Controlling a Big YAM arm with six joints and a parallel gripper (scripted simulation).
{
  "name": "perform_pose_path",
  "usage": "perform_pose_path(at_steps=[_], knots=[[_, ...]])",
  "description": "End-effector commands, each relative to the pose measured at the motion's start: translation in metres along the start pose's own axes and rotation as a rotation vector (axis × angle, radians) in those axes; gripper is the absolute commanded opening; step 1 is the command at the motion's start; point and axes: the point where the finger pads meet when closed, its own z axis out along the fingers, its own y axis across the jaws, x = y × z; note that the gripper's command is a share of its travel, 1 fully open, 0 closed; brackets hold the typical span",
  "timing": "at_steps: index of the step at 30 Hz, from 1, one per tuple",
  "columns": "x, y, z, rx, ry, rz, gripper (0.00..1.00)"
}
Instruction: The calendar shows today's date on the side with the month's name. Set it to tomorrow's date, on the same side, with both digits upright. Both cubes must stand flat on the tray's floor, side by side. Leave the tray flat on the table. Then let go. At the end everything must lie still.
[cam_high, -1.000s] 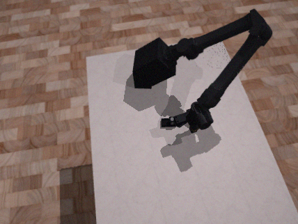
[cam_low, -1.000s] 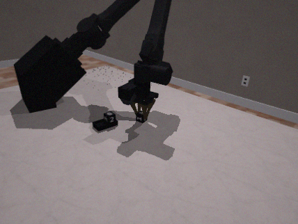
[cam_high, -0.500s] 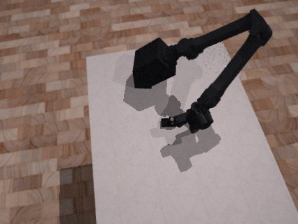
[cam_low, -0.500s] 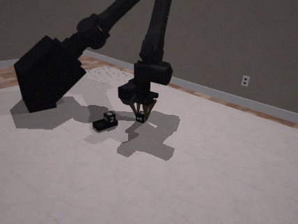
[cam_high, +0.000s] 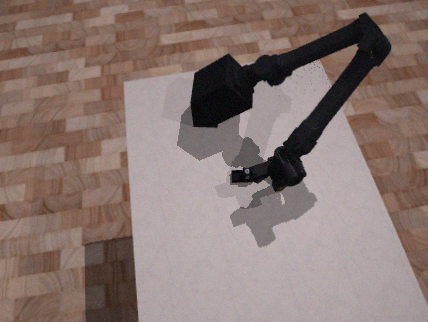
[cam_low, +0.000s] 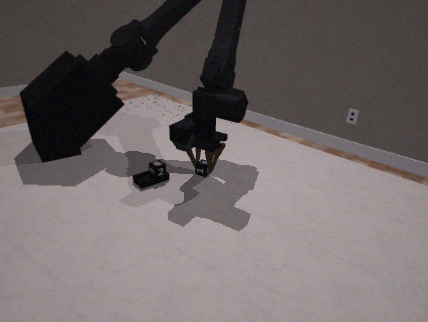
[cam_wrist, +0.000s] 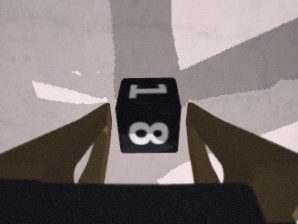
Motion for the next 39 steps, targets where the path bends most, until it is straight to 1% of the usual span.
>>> perform_pose_path(at_steps=[1, 2, 3, 6, 10, 12, 13, 14, 18, 21, 25, 27, 30, 31, 39], knots=[[0.006, 0.011, -0.008, -0.016, -0.003, -0.029, 0.47], [0.0, 0.014, -0.016, -0.031, -0.008, -0.019, 0.47], [0.001, 0.015, -0.019, -0.033, -0.008, -0.021, 0.47], [0.001, 0.016, -0.031, -0.034, -0.008, -0.023, 0.47], [0.001, 0.017, -0.052, -0.036, -0.01, -0.025, 0.47], [0.001, 0.017, -0.052, -0.036, -0.01, -0.025, 0.47], [0.0, 0.012, -0.057, -0.029, -0.009, -0.017, 0.47], [0.001, 0.017, -0.064, -0.036, -0.011, -0.027, 0.47], [0.001, 0.018, -0.085, -0.037, -0.013, -0.029, 0.47], [0.001, 0.018, -0.096, -0.038, -0.015, -0.03, 0.47], [-0.001, 0.01, -0.099, -0.026, -0.012, -0.014, 0.47], [-0.004, 0.009, -0.097, -0.019, -0.009, -0.005, 0.47], [-0.003, 0.012, -0.095, -0.021, -0.01, -0.023, 0.47], [-0.003, 0.012, -0.095, -0.022, -0.01, -0.024, 1.0], [-0.003, 0.012, -0.095, -0.022, -0.01, -0.024, 1.0]])
